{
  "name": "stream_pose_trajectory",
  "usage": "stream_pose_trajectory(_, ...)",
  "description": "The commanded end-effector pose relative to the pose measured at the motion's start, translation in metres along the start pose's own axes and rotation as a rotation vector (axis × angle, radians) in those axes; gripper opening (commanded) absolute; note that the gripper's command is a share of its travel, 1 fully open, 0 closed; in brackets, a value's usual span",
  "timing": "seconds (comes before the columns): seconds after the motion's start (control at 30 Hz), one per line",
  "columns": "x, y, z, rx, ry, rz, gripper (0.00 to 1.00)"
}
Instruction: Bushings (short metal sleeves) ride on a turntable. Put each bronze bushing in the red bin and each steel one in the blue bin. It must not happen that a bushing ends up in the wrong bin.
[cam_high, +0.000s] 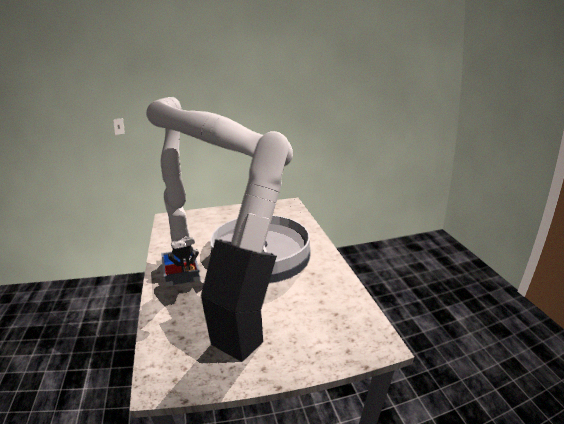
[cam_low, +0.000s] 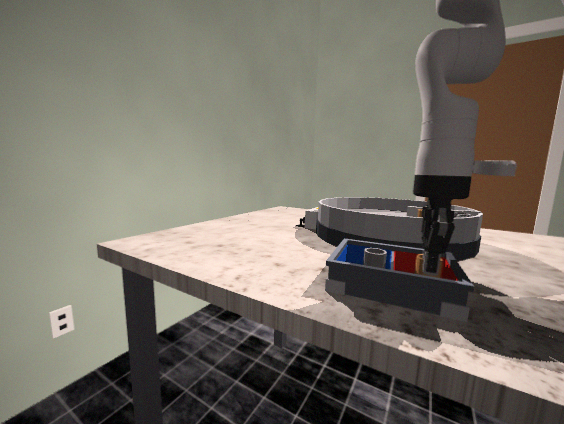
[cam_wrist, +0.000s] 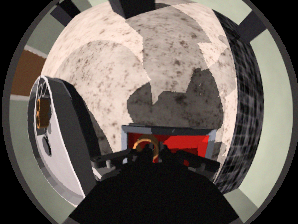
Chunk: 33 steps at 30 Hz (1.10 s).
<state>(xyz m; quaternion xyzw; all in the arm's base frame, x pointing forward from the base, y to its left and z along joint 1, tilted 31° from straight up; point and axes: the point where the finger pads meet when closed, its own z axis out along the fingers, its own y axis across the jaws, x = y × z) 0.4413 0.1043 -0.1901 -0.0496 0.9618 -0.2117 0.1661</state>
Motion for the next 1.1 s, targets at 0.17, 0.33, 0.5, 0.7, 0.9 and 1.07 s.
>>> stream_pose_trajectory(0.17,-0.0003,0.0004,-0.0003,-0.001,-0.001,0.0,0.0)
stream_pose_trajectory(0.33,-0.0003,0.0004,-0.0002,0.0,-0.001,0.0,0.0)
stream_pose_trajectory(0.5,-0.0003,0.0004,-0.0003,0.0,-0.001,0.0,0.19)
stream_pose_trajectory(0.7,-0.0003,0.0004,-0.0003,0.0,-0.001,0.0,0.19)
stream_pose_trajectory(0.9,-0.0003,0.0004,-0.0003,0.0,-0.001,0.0,0.19)
stream_pose_trajectory(1.07,-0.0003,0.0004,-0.0003,0.0,-0.001,0.0,0.19)
